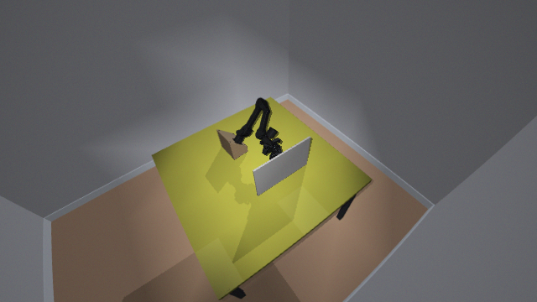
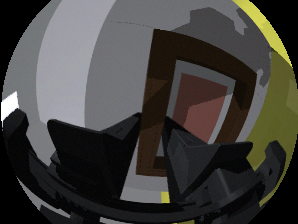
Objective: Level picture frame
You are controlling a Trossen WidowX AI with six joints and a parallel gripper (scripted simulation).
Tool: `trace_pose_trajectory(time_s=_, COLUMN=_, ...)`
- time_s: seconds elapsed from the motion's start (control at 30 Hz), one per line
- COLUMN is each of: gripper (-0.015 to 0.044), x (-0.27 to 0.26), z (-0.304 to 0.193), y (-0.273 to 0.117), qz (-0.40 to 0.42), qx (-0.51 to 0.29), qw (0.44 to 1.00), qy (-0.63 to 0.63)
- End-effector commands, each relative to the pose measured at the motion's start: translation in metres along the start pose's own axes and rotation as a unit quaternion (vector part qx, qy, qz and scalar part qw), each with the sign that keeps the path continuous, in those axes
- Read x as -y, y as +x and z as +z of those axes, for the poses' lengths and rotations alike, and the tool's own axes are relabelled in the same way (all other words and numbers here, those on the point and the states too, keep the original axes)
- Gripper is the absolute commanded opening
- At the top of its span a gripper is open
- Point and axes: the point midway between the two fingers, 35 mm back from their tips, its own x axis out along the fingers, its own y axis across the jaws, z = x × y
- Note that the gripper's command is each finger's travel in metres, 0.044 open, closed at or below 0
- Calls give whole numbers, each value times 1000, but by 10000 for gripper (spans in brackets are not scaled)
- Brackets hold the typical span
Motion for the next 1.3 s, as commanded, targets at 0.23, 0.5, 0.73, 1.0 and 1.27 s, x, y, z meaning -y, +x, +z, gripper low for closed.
trace_pose_trajectory(time_s=0.23, gripper=0, x=-4, z=5, y=0, qz=6, qx=1, qw=1000, qy=-2)
trace_pose_trajectory(time_s=0.5, gripper=0, x=-4, z=6, y=0, qz=6, qx=1, qw=1000, qy=-2)
trace_pose_trajectory(time_s=0.73, gripper=0, x=-3, z=6, y=0, qz=6, qx=1, qw=1000, qy=-2)
trace_pose_trajectory(time_s=1.0, gripper=0, x=-3, z=6, y=0, qz=6, qx=1, qw=1000, qy=-2)
trace_pose_trajectory(time_s=1.27, gripper=0, x=-3, z=6, y=0, qz=6, qx=1, qw=1000, qy=-2)
